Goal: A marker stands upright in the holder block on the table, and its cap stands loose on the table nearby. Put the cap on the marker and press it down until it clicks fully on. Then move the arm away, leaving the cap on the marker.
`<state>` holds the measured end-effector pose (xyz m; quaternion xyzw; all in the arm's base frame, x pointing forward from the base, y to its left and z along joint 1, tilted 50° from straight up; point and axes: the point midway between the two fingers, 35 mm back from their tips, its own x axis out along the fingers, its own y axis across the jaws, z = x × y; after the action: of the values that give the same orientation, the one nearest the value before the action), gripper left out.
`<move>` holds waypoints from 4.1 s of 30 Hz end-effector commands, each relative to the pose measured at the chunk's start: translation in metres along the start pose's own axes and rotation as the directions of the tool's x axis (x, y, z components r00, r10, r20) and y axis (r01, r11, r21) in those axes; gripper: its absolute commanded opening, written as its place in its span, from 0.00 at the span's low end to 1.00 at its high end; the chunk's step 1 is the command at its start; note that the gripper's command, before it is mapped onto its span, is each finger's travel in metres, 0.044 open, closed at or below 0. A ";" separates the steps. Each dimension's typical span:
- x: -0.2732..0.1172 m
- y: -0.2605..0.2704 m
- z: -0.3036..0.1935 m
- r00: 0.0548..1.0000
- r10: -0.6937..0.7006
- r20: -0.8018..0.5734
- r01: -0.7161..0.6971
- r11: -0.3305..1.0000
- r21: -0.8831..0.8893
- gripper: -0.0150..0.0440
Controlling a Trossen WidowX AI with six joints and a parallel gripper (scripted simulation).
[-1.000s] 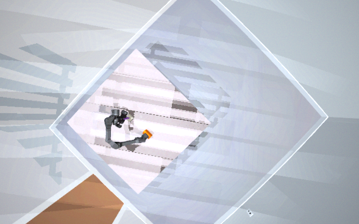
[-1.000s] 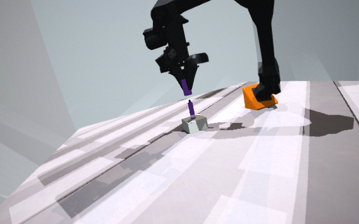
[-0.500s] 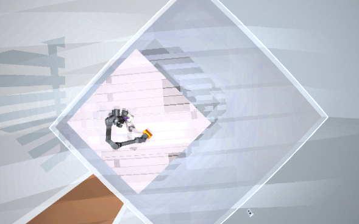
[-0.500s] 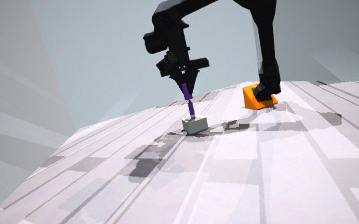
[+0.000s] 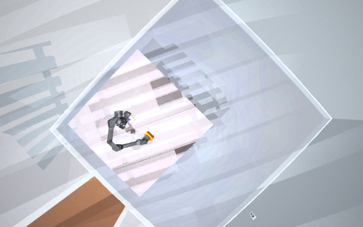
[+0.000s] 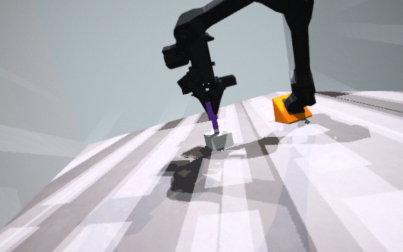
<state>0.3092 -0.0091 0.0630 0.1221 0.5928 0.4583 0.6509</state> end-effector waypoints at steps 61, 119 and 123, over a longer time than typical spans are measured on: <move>-0.044 0.000 -0.004 1.000 -0.007 0.009 0.005 0.971 0.238 0.42; -0.098 0.003 -0.007 0.981 -0.157 0.115 0.094 0.900 0.426 0.25; -0.098 0.003 -0.007 0.981 -0.157 0.115 0.094 0.900 0.426 0.43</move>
<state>0.3136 -0.0825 0.1274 0.2525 0.6307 0.2702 0.6823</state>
